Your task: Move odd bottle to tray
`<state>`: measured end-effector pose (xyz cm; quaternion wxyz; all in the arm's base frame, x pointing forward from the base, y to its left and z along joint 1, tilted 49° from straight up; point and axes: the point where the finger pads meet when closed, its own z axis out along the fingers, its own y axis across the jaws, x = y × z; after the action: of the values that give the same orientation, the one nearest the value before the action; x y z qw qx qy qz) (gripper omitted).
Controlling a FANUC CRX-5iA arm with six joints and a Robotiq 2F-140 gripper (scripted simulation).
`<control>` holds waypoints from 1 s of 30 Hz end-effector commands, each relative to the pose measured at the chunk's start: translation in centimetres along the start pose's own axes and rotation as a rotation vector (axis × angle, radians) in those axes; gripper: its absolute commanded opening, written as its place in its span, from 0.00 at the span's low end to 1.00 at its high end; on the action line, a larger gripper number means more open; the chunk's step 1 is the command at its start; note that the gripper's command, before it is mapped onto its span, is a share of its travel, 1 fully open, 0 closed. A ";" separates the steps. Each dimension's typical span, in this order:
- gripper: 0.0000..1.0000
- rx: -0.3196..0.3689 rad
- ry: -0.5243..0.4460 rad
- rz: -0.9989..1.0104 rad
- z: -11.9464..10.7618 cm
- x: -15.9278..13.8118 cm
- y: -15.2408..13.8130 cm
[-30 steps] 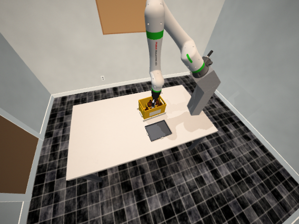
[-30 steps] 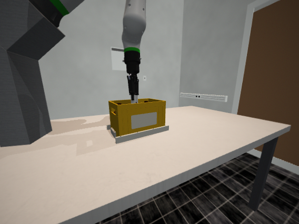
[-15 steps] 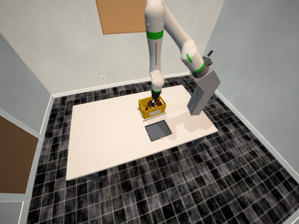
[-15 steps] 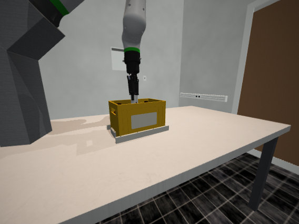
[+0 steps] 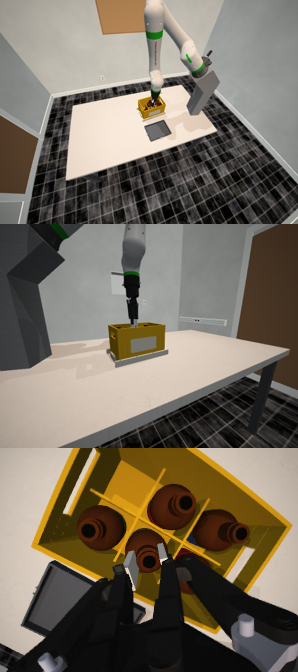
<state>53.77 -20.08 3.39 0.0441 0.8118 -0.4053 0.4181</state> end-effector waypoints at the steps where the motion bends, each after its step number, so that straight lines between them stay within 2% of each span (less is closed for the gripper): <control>1: 0.10 0.111 -0.062 0.000 0.0 0.1 0.1; 16: 0.10 0.111 -0.062 0.000 0.0 0.1 0.1; 17: 0.44 0.111 -0.062 0.000 0.0 0.1 0.1; 30: 0.44 0.111 -0.062 0.000 0.0 0.1 0.1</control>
<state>53.77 -20.09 3.38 0.0442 0.8118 -0.4053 0.4180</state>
